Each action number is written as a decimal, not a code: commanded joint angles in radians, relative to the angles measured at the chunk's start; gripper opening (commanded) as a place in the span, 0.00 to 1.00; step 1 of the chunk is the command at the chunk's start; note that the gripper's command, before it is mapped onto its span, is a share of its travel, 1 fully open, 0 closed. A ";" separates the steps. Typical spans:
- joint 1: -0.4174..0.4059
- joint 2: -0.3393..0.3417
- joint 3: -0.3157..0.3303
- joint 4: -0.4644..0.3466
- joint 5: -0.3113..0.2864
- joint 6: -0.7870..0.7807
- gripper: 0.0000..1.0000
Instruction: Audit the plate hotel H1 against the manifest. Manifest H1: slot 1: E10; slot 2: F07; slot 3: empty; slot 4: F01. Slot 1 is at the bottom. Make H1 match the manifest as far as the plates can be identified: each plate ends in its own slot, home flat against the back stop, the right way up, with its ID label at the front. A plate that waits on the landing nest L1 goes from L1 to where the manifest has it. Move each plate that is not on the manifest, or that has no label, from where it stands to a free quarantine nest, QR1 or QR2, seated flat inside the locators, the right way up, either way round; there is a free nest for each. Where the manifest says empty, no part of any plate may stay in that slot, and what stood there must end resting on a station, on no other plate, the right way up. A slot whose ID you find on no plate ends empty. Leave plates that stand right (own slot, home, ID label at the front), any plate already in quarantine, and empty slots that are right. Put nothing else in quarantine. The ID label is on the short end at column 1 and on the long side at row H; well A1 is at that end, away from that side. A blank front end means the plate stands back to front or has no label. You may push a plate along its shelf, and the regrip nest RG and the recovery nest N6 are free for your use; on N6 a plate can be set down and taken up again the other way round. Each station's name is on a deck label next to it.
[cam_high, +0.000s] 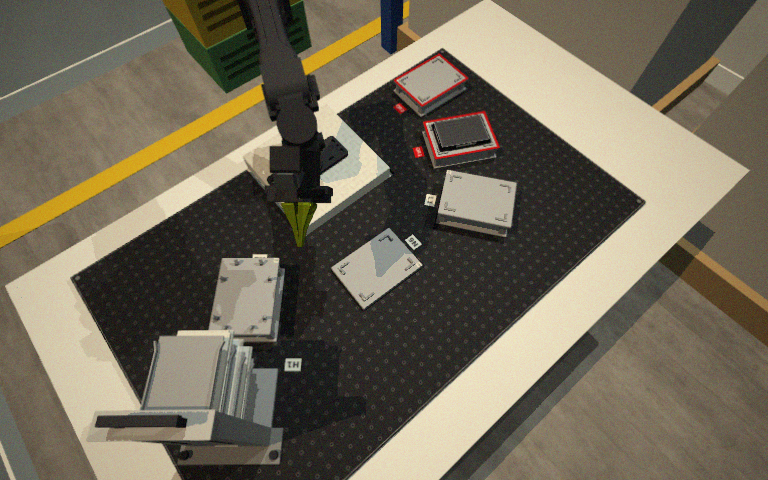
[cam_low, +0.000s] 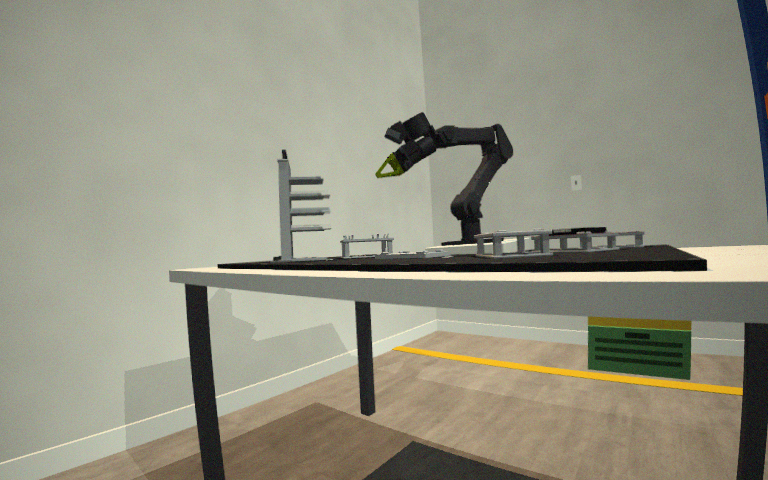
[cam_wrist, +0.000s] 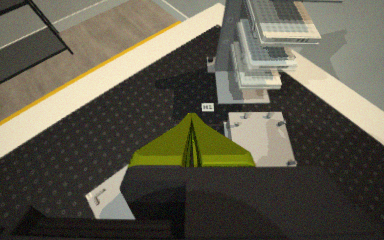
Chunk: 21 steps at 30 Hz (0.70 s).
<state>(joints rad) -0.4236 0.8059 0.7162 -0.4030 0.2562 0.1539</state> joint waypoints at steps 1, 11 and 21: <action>-0.055 -0.009 0.002 0.008 -0.059 -0.032 0.00; -0.280 -0.004 0.000 0.026 -0.259 -0.137 0.00; -0.458 0.006 0.003 0.026 -0.417 -0.218 0.00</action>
<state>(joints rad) -0.8436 0.8116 0.7113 -0.3790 -0.0856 -0.0257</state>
